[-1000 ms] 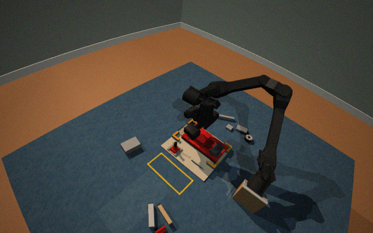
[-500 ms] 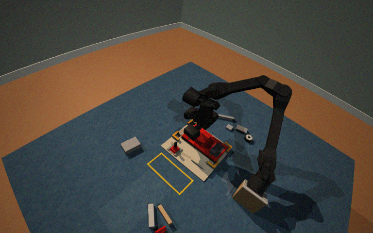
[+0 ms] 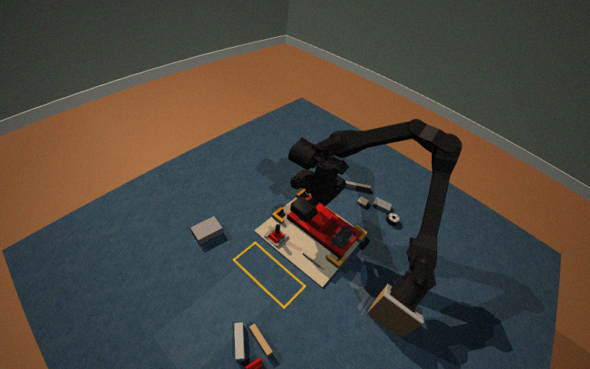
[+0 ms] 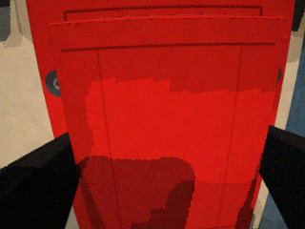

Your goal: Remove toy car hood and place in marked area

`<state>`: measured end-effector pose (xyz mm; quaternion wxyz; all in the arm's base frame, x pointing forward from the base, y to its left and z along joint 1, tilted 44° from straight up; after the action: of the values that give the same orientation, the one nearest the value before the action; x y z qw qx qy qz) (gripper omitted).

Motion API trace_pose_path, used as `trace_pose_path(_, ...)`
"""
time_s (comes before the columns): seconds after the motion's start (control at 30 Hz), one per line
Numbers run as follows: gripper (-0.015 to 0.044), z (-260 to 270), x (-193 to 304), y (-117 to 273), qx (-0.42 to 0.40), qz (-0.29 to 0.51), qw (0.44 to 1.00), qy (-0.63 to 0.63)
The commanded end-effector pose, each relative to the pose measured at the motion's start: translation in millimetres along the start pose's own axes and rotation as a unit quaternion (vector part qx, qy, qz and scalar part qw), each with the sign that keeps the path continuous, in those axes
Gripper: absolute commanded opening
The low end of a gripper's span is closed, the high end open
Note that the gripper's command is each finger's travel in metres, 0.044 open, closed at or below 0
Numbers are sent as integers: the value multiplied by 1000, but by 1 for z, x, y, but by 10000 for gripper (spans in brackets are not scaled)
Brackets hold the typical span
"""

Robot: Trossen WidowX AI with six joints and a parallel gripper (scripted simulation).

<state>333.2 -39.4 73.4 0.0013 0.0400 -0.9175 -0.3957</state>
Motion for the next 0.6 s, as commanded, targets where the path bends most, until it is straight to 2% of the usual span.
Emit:
trace_pose_path(0.0,91,0,0,3,-1,-1,1000,-1)
trace_pose_path(0.13,0,0,0,6,-1,-1,1000,-1)
trace_pose_path(0.57,0,0,-1,14,-1,0,1000,-1)
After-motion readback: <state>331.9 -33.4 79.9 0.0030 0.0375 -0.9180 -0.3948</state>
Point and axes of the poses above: the point midway between the two fingers, 35 mm back from their tips, its own y axis back along the fingers, its own z axis across the jaws, x = y × z, the point moved 2 cm from there along y, back along the fingers
